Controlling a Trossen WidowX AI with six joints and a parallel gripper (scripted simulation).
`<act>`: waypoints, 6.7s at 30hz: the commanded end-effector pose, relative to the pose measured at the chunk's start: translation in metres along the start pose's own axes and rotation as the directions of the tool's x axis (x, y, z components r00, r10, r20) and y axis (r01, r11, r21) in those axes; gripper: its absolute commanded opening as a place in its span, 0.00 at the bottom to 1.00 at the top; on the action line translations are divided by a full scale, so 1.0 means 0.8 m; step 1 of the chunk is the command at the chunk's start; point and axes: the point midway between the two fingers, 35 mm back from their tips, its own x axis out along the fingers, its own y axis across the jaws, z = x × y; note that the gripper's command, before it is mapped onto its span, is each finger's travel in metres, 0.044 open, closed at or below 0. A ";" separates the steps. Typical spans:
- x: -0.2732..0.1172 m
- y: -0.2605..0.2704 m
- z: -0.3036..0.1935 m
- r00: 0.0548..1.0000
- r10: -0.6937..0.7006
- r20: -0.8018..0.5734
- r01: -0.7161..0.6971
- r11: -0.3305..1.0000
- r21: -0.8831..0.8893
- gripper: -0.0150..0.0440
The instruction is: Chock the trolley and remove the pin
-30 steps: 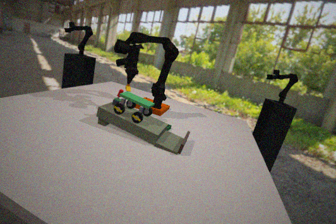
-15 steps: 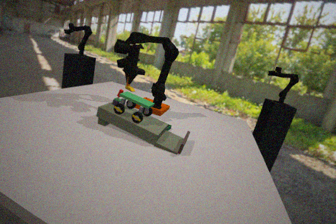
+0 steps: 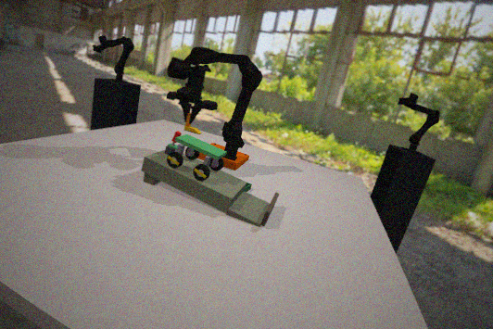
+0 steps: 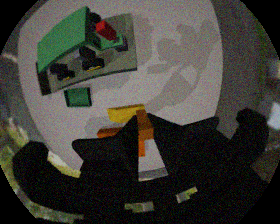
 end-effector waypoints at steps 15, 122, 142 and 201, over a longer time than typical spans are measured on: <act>-0.001 0.000 0.000 1.000 0.003 0.003 -0.001 0.832 -0.555 0.25; 0.018 0.318 0.079 1.000 0.027 0.008 0.007 0.015 -1.000 0.25; 0.017 0.359 0.092 1.000 0.008 -0.001 0.001 -0.270 -0.963 0.25; 0.025 0.366 0.128 0.997 -0.083 0.004 -0.083 -0.996 -0.015 0.25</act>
